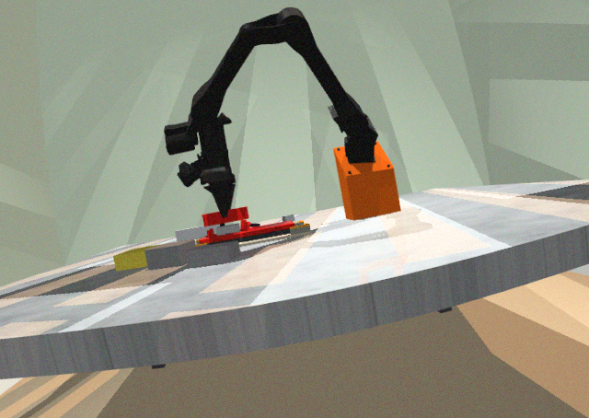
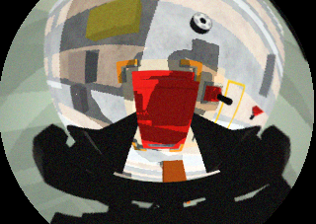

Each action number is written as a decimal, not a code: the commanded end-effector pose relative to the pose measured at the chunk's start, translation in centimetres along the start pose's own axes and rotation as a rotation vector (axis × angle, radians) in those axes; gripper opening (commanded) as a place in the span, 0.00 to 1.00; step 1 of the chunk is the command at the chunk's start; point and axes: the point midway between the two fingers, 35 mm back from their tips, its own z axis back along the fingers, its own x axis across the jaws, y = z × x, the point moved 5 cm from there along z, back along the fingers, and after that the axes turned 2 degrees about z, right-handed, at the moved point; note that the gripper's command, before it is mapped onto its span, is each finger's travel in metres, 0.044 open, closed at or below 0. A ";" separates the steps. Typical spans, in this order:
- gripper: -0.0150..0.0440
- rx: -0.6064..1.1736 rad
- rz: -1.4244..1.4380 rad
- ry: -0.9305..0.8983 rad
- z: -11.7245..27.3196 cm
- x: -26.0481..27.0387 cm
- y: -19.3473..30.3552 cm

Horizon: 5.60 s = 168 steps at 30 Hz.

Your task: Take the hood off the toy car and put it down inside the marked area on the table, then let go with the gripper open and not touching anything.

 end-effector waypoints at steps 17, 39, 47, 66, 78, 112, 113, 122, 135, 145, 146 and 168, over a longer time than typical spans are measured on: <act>0.25 -0.007 -0.002 0.011 4.4 -2.3 -0.2; 0.25 -0.002 -0.001 0.028 5.2 -16.0 2.3; 0.25 0.000 0.004 0.015 5.1 -20.2 4.4; 0.25 0.000 0.004 0.015 3.9 -20.3 4.4; 0.25 -0.001 0.004 0.015 2.9 -20.4 4.3; 0.25 -0.001 0.004 0.014 0.1 -20.4 4.3; 0.25 -0.001 0.004 0.014 0.1 -20.4 4.3; 0.25 -0.001 0.004 0.014 -0.7 -20.4 4.3; 0.25 -0.001 0.004 0.013 -1.7 -20.4 4.4; 0.25 -0.001 0.004 0.012 -2.5 -20.3 4.5; 0.25 -0.001 0.004 0.011 -2.6 -20.3 4.5; 0.25 -0.001 0.004 0.011 -3.5 -20.3 4.5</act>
